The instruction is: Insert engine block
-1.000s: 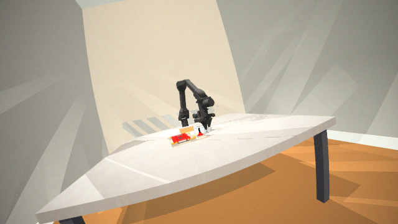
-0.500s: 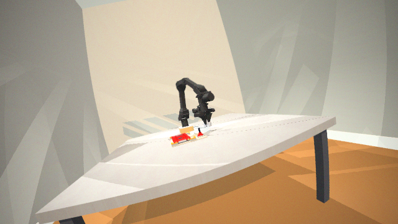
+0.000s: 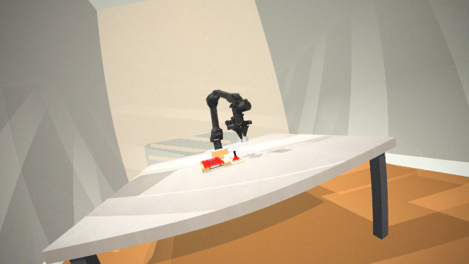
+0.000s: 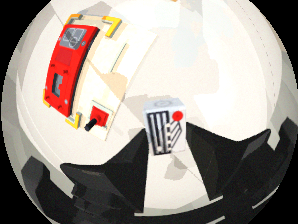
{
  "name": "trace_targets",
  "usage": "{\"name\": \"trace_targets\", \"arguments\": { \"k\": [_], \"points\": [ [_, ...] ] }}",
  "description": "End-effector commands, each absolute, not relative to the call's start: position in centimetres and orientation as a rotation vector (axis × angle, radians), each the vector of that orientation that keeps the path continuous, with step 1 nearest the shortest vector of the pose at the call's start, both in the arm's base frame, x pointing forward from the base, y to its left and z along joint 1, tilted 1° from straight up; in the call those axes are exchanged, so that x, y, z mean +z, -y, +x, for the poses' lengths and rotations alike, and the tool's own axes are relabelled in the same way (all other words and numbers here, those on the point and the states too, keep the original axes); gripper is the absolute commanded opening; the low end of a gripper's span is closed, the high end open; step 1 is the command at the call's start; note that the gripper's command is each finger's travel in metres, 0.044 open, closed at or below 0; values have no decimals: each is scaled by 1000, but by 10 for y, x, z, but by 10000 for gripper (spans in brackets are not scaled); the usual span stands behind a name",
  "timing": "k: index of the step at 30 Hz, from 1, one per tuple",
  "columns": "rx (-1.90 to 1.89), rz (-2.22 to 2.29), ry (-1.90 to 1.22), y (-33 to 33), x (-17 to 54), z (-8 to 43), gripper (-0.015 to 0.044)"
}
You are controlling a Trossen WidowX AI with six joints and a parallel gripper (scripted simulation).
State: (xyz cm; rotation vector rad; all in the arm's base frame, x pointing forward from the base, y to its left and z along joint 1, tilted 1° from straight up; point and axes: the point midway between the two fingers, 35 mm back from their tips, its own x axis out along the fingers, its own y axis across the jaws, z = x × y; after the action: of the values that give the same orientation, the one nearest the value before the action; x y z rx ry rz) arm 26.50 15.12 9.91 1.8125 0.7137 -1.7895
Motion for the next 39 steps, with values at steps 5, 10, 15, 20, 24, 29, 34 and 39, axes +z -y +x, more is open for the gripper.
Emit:
{"name": "trace_targets", "arguments": {
  "k": [5, 10, 15, 20, 24, 29, 34, 39],
  "points": [
    [-1788, 1826, -711, -151, 126, 261, 0],
    [-1791, 1826, -710, -150, 137, 258, 0],
    [-1732, 1763, -773, -143, 133, 265, 0],
    [-1647, 1669, -859, -131, 128, 273, 0],
    [-1570, 1594, -932, -124, 125, 279, 0],
    [-1472, 1498, -1017, -115, 121, 287, 0],
    [-1373, 1400, -1096, -106, 117, 294, 0],
    [-1272, 1301, -1167, -96, 113, 301, 0]
  ]
}}
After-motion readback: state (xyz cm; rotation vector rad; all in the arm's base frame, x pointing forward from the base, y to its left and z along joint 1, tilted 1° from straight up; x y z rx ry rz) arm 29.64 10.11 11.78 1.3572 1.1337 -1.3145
